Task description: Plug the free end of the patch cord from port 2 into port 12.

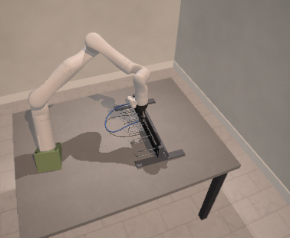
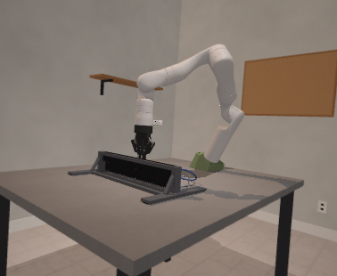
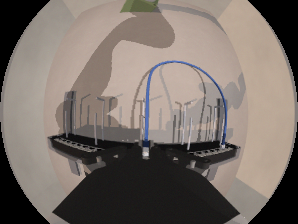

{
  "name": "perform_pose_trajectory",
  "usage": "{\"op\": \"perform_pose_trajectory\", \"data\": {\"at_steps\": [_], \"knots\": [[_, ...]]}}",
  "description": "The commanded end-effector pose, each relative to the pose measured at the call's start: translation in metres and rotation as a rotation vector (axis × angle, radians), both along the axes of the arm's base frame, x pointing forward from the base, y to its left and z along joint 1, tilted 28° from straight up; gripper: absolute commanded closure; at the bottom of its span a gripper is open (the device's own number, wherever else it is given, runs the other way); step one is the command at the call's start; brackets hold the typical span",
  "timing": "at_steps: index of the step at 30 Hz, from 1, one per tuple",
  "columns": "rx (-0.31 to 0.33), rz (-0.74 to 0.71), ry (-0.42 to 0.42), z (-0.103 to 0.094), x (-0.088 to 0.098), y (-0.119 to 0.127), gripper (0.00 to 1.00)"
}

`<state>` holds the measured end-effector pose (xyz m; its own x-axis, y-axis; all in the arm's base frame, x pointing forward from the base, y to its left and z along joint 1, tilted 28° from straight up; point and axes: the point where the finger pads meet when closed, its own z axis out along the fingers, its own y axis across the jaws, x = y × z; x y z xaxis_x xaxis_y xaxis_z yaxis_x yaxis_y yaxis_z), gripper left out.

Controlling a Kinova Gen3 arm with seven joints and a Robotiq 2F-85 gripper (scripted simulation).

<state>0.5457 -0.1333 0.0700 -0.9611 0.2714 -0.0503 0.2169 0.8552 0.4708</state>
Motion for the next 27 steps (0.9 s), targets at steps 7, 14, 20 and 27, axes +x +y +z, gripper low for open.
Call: {"op": "perform_pose_trajectory", "data": {"at_steps": [7,14,20,27], "knots": [[-0.003,-0.002,-0.006,0.0014,0.0026,-0.0018,1.00],[-0.005,-0.003,-0.008,0.0017,0.0036,-0.0022,1.00],[-0.005,-0.003,-0.009,0.0018,0.0041,-0.0024,1.00],[-0.005,-0.002,-0.009,0.0019,0.0052,-0.0027,1.00]]}}
